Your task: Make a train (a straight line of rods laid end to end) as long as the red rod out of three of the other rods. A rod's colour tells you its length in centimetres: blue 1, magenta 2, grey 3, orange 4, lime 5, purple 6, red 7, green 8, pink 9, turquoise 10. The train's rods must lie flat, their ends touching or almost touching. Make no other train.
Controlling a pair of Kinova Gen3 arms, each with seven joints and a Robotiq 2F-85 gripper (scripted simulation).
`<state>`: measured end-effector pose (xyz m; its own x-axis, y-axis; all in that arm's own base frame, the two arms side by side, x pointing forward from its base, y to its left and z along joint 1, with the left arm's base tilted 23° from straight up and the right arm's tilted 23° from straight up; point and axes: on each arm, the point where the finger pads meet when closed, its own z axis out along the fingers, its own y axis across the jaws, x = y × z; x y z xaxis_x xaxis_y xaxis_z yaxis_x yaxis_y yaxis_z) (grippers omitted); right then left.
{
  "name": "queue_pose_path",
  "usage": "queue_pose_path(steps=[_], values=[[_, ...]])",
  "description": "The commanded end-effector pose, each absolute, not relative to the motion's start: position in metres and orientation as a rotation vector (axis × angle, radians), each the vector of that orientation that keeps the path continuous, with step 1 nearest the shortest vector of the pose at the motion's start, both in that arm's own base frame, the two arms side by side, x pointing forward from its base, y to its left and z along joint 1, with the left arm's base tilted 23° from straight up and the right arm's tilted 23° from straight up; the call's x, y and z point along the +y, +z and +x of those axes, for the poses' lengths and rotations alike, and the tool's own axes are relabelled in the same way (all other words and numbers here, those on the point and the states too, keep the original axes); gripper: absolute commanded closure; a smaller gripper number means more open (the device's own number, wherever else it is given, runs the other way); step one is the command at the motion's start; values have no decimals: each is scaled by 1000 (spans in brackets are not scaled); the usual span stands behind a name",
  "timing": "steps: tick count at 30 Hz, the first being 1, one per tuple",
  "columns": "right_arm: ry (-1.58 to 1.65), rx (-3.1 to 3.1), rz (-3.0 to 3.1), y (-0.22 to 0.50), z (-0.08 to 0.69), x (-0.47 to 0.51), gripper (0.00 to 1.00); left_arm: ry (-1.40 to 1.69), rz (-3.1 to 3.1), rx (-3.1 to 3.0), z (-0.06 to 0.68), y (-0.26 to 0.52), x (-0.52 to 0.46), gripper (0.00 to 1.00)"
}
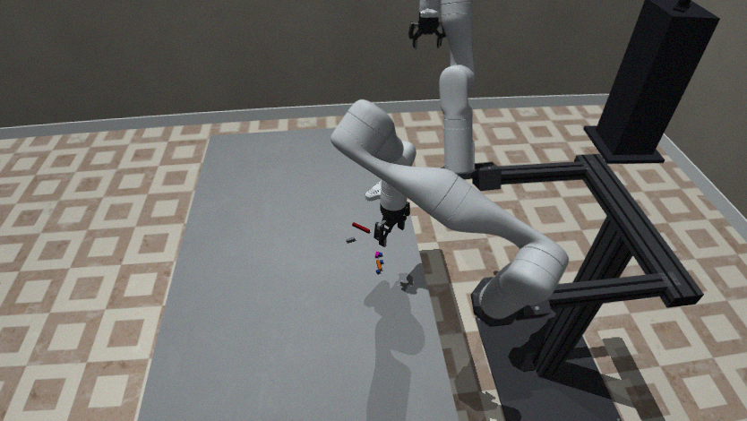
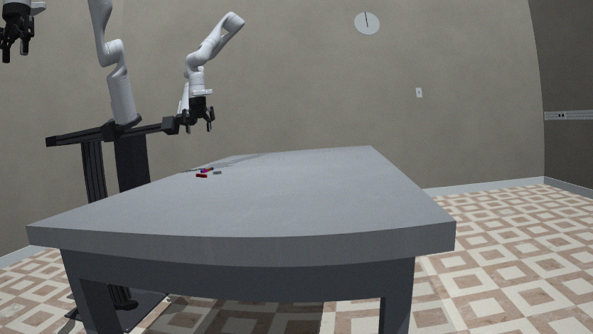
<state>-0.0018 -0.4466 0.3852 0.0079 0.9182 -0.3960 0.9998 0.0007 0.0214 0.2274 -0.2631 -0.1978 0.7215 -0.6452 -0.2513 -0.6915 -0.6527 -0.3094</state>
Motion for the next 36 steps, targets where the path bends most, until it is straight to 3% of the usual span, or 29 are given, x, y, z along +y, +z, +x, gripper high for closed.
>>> queue_pose_path(steps=[1,36], values=[[-390,1984,1992,386,-2,-447,2,165,-2544,1033,228,-197,-264,2],[-390,1984,1992,386,-2,-447,2,169,-2387,1368,262,-182,-329,2]])
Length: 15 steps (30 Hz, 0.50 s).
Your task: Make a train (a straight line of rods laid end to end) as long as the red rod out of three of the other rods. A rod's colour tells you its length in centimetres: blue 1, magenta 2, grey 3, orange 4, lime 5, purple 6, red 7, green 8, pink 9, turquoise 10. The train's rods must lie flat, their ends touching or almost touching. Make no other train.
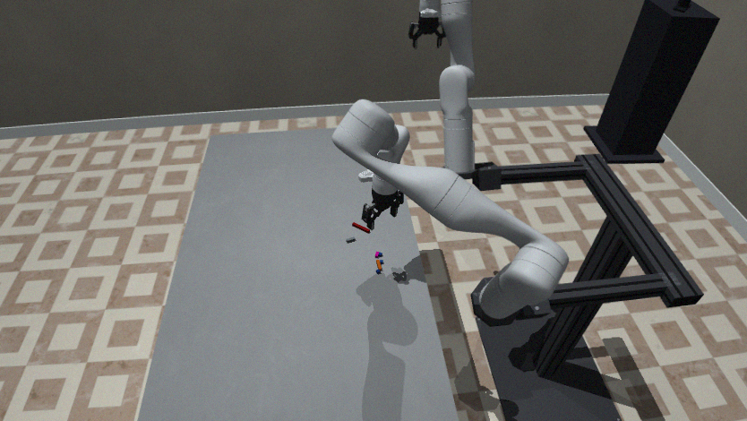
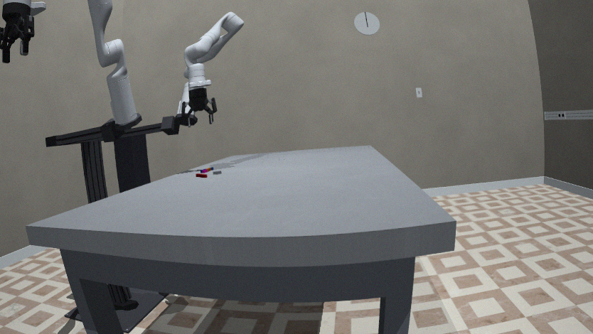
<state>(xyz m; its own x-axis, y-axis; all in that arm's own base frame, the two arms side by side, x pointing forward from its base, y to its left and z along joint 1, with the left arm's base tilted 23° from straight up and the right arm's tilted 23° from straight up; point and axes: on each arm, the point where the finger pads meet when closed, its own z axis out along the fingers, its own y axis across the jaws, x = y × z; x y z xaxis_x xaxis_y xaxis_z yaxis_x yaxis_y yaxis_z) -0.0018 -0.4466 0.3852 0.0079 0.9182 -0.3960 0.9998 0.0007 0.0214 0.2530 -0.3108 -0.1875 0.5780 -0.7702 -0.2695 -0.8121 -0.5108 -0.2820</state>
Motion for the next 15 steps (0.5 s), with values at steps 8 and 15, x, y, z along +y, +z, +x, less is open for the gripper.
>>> queue_pose_path(steps=[8,15], values=[[-390,1984,1992,386,-2,-447,2,196,-2285,1538,277,-167,-361,2],[-390,1984,1992,386,-2,-447,2,251,-2163,1722,291,-147,-393,2]])
